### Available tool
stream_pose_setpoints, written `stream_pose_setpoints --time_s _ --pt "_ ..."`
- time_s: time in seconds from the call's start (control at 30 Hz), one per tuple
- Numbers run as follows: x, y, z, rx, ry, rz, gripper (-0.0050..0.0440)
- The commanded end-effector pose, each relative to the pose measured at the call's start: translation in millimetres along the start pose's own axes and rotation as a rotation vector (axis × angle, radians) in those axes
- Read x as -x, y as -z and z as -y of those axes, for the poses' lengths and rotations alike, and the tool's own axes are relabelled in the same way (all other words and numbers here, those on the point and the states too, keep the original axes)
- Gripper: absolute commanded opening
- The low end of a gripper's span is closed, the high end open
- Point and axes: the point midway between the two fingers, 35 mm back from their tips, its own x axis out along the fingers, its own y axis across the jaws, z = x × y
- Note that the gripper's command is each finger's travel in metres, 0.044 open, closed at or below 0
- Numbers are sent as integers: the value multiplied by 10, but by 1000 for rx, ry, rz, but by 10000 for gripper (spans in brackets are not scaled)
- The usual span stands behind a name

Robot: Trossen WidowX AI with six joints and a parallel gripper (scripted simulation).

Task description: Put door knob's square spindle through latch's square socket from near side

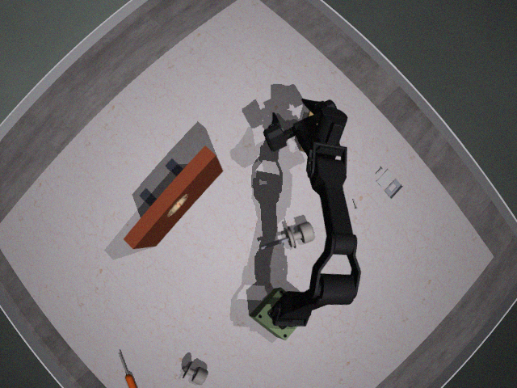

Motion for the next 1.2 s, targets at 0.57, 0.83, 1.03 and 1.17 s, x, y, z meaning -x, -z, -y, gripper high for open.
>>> stream_pose_setpoints --time_s 0.57,0.83,1.03,1.17 --pt "15 21 -2 0 0 0 424" --pt "123 166 -9 0 0 0 440" --pt "155 219 179 87 17 10 440" --pt "206 274 409 198 38 20 440"
